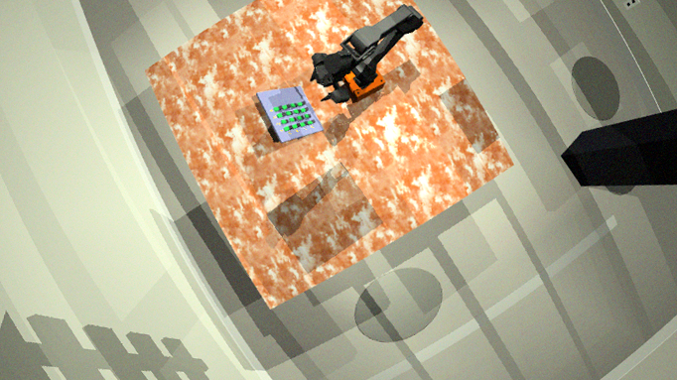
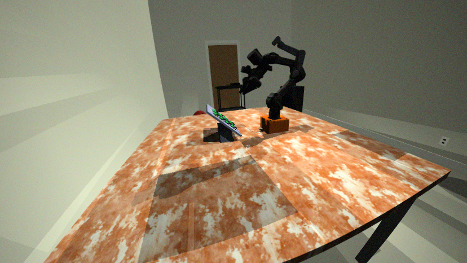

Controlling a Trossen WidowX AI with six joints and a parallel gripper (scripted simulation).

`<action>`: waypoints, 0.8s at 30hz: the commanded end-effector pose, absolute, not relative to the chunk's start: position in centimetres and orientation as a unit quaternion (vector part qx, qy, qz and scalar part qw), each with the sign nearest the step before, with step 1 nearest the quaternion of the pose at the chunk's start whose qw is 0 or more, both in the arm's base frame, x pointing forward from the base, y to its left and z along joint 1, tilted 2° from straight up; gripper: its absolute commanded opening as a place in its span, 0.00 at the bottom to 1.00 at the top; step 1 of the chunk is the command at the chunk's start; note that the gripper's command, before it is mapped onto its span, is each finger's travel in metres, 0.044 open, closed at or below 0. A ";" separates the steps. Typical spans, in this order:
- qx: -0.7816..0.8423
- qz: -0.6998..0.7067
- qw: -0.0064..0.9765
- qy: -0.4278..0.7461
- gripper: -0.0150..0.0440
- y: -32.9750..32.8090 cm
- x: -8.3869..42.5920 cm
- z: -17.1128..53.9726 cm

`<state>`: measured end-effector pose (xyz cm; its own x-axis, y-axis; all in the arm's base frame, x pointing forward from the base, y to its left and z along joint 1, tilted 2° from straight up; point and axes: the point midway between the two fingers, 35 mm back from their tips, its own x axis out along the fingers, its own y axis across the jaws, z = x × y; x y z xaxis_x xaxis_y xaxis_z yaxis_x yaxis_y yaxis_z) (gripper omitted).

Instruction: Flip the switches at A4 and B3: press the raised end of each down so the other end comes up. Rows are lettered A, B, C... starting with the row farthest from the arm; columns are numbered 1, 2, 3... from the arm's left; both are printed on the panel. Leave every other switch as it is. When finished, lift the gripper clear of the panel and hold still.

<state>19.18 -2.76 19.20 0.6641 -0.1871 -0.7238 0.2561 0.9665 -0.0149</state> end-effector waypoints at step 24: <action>0.035 -0.110 0.913 0.391 0.25 -9.7 30.0 12.0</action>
<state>29.72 -9.68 12.03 0.6622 -0.1750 -0.7286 0.2328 0.9723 -0.0219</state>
